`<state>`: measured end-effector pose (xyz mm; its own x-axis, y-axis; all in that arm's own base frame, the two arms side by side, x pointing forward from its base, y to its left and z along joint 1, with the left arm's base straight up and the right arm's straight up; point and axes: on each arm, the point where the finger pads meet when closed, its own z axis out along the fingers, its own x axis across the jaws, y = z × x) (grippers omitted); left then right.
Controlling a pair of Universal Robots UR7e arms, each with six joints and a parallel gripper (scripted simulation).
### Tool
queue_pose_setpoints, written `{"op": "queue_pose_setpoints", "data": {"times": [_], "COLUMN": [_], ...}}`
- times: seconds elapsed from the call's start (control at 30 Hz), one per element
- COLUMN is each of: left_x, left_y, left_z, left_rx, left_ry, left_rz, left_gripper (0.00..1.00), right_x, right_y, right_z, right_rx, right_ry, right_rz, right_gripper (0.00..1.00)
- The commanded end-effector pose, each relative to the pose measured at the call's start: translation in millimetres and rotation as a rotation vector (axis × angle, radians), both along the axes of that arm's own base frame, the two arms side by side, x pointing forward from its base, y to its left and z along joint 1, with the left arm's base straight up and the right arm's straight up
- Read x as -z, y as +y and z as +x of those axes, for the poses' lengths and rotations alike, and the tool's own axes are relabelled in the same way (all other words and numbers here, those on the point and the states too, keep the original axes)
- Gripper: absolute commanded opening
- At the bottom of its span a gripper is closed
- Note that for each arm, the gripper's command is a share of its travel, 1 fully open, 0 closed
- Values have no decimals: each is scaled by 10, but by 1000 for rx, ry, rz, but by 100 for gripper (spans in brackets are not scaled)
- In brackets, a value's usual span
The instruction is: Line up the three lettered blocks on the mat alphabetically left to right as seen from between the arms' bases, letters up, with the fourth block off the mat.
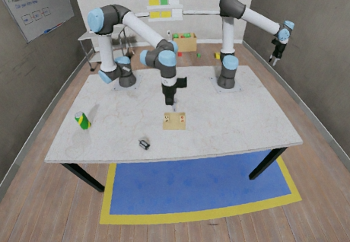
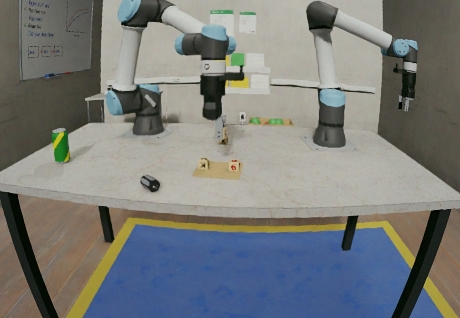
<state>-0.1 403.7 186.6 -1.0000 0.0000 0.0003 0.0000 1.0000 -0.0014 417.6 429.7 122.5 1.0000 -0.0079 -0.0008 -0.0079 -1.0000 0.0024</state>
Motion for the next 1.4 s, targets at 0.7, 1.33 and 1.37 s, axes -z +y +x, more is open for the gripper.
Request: {"op": "queue_pose_setpoints", "data": {"times": [0.7,1.33,1.37], "left_x": [-4,-4,-4], "left_y": [3,3,3], "left_z": [1,1,1], "left_rx": [0,0,0], "left_ry": [0,0,0], "left_rz": [1,1,1], "left_gripper": [100,100,100], "right_x": [-4,523,572], "right_y": [-33,-34,-34], "right_z": [-12,-12,-12], "right_rx": [-34,-34,-34], "right_ry": [-1,-1,-1], "right_rz": [2,2,2], "right_gripper": [57,57,57]}}
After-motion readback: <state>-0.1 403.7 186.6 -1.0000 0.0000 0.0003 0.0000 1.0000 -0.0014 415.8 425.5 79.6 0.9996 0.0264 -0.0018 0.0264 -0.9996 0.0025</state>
